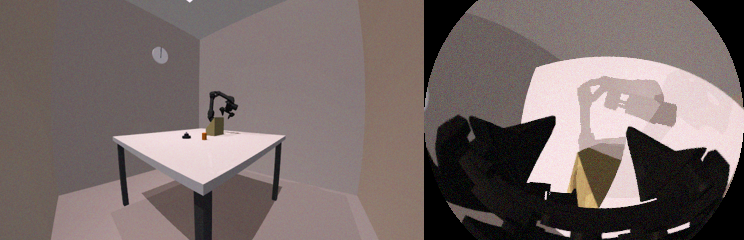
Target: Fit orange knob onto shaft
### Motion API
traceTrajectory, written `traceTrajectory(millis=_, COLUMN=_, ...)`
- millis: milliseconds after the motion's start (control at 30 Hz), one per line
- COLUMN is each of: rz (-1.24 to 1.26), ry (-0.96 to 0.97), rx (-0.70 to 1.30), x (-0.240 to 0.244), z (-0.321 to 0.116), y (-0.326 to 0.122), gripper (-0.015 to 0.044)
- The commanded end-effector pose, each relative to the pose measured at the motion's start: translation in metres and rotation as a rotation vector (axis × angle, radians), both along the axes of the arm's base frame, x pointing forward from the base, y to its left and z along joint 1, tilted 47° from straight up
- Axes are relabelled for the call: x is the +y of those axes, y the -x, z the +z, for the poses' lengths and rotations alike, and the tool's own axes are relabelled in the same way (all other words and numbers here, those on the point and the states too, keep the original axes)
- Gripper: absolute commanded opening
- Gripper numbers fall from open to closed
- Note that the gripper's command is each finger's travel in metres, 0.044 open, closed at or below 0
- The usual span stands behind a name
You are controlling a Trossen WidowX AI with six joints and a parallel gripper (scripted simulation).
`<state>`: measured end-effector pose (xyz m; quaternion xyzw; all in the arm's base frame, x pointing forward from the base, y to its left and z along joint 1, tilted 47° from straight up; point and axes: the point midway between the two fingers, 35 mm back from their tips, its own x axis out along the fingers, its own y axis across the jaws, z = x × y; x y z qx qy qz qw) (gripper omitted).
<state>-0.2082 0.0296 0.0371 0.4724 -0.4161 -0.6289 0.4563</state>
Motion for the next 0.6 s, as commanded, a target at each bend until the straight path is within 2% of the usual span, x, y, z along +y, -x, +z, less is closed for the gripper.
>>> traceTrajectory(millis=0, rz=0.0, ry=0.0, rx=0.0, x=0.0, z=0.0, y=0.0, gripper=0.0426)
traceTrajectory(millis=167, rz=-0.053, ry=-0.022, rx=-0.143, x=0.021, z=-0.008, y=-0.011, gripper=0.044)
traceTrajectory(millis=367, rz=-0.25, ry=-0.08, rx=-0.572, x=0.079, z=-0.033, y=-0.055, gripper=0.044)
traceTrajectory(millis=567, rz=-0.523, ry=-0.133, rx=-1.034, x=0.131, z=-0.058, y=-0.118, gripper=0.044)
